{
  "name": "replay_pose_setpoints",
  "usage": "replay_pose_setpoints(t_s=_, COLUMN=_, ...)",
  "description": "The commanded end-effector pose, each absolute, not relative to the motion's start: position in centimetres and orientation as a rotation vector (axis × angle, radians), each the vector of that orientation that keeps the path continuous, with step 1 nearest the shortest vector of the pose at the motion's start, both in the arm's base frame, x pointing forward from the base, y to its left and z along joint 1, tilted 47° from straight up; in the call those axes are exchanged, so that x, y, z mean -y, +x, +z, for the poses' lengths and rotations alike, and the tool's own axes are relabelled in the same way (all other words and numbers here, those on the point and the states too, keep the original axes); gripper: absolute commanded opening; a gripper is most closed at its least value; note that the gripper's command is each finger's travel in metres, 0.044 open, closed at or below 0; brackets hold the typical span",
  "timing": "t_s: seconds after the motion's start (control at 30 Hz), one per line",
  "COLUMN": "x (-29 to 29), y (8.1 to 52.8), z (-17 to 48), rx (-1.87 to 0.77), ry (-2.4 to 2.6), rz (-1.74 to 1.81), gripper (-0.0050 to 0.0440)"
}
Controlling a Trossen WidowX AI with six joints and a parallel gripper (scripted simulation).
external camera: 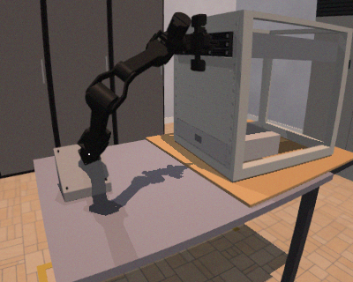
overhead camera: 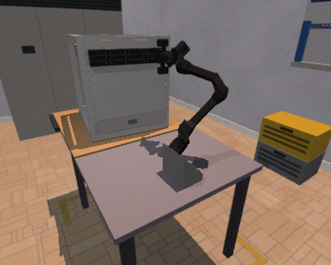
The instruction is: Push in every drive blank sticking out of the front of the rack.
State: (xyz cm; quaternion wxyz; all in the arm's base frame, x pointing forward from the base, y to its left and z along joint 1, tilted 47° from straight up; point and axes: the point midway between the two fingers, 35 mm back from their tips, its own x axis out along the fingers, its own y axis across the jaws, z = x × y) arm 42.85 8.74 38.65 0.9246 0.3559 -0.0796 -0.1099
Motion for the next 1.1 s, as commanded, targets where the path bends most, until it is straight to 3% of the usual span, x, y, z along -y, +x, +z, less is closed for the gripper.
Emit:
replay_pose_setpoints(t_s=0.0, x=-8.79, y=42.94, z=39.25, rx=0.174, ry=0.739, rz=-0.219, gripper=-0.0050)
replay_pose_setpoints(t_s=1.07, x=-8.64, y=43.49, z=39.31, rx=0.174, ry=0.739, rz=-0.219, gripper=-0.0050)
